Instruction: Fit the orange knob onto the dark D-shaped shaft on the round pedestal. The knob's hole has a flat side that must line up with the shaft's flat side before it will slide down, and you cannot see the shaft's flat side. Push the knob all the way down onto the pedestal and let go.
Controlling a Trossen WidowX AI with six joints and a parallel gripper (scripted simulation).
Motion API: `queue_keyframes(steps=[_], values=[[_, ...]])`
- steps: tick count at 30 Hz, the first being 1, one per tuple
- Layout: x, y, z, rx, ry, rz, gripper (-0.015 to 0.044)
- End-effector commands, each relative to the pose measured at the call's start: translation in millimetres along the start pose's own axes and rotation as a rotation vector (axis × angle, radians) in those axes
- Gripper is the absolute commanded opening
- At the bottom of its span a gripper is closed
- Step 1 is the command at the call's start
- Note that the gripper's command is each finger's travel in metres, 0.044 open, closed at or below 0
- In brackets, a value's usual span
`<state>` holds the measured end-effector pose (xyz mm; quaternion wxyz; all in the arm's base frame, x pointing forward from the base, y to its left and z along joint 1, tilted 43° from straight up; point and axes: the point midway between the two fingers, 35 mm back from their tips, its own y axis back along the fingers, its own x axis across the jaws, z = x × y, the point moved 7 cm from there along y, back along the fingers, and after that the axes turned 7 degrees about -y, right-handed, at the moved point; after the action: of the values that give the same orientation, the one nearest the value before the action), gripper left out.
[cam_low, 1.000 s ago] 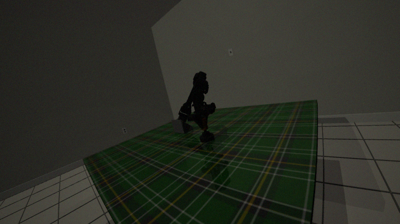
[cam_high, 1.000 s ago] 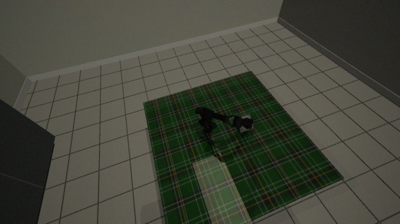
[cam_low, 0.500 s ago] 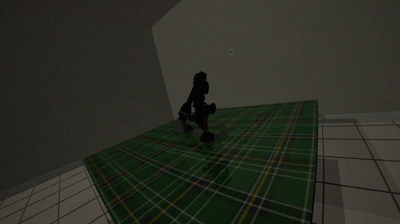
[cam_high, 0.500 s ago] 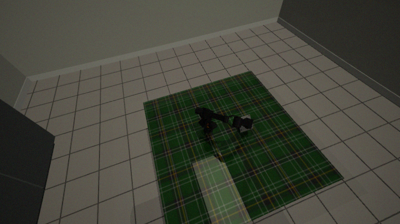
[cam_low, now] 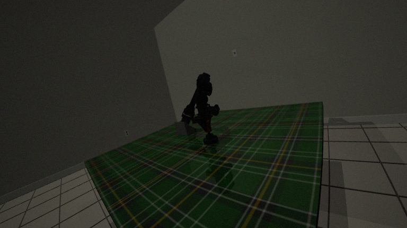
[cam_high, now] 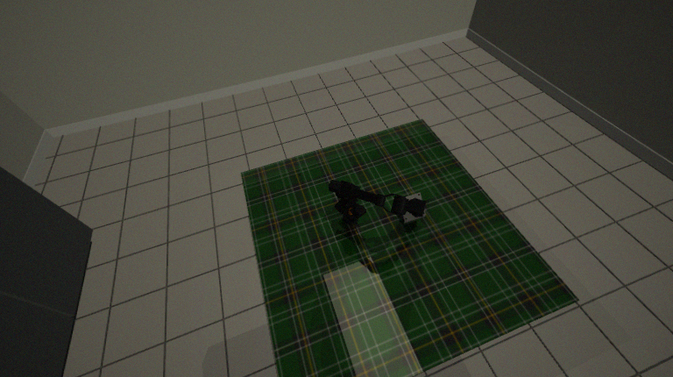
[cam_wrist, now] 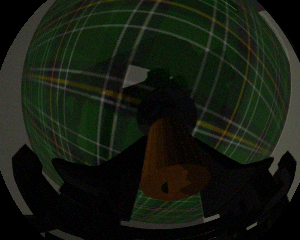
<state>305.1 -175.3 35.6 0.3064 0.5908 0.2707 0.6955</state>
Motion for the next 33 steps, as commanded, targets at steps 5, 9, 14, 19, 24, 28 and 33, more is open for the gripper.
queue_keyframes(steps=[5, 9, 14, 19, 24, 28, 33], values=[[-1.2, 2.5, 1.6, -0.003, 0.180, -0.004, 0.0000], [-2.6, 1.0, 1.6, -0.003, 0.180, -0.004, 0.0000], [-2.0, -2.0, 1.9, -0.003, 0.180, -0.004, 0.0000], [-1.6, -2.0, 0.7, -0.003, 0.180, -0.004, 0.0000], [-1.5, -2.7, 0.4, -0.003, 0.180, -0.004, 0.0000], [0.2, 1.4, 0.0, -0.003, 0.180, -0.004, 0.0000], [0.6, 2.9, 0.8, -0.003, 0.234, -0.004, 0.0000]])
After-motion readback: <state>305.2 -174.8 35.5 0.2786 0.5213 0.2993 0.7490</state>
